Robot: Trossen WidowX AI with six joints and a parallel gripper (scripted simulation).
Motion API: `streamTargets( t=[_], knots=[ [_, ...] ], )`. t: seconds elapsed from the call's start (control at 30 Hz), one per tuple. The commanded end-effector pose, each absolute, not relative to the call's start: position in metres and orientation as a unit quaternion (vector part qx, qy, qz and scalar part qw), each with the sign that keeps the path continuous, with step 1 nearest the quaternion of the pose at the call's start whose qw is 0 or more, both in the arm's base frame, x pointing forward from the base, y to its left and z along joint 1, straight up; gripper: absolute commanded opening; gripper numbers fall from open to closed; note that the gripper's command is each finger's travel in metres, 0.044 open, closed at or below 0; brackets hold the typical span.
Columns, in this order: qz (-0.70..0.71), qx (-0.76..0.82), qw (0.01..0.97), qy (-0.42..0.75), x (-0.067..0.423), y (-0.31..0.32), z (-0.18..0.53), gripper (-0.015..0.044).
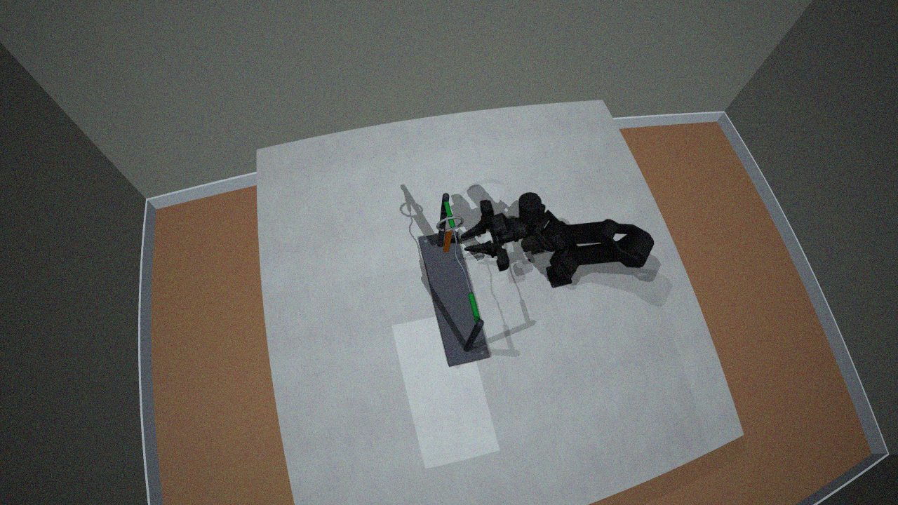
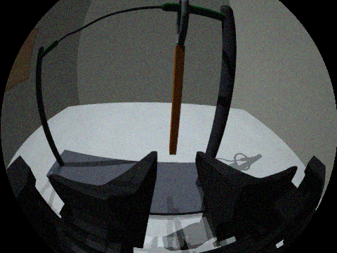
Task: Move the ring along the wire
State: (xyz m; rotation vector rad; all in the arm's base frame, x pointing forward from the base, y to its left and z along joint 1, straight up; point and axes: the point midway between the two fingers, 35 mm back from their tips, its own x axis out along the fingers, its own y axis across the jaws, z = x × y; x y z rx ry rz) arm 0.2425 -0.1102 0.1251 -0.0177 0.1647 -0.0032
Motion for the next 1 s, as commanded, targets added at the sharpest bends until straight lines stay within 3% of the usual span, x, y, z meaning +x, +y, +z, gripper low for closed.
streamTargets(
  t=[0.0, 0.97],
  knots=[
    [-0.003, -0.006, 0.997, 0.082, 0.246, -0.112, 0.126, 0.016],
    [-0.003, -0.006, 0.997, 0.082, 0.287, -0.115, 0.123, 0.016]
  ],
)
